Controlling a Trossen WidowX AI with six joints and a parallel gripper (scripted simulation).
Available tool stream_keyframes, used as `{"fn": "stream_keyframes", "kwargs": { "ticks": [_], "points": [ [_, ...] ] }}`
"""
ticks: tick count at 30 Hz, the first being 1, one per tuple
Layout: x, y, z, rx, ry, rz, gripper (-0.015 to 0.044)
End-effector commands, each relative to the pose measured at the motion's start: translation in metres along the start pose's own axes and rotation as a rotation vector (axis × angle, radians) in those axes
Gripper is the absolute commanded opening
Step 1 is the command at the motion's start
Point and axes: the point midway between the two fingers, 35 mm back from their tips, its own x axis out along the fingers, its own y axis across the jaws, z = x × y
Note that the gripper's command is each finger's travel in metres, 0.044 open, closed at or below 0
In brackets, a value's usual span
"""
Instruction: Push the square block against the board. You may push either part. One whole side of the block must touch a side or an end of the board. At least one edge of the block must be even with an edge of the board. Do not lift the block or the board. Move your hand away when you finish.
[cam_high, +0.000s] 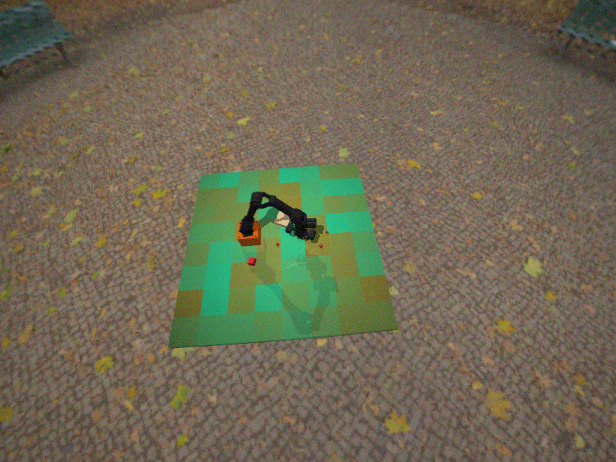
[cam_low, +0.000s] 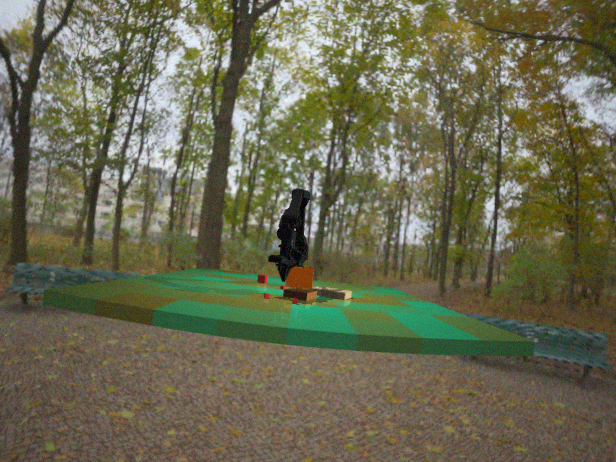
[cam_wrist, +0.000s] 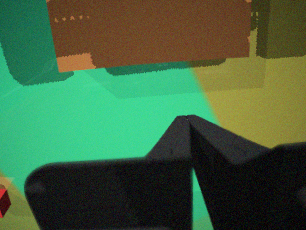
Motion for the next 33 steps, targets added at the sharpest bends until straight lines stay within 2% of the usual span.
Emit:
{"fn": "stream_keyframes", "kwargs": {
  "ticks": [1, 33],
  "points": [
    [0.041, 0.01, -0.003, 0.012, 0.01, 0.037, 0.0],
    [0.044, 0.008, 0.02, 0.012, 0.008, 0.037, 0.0]
  ]
}}
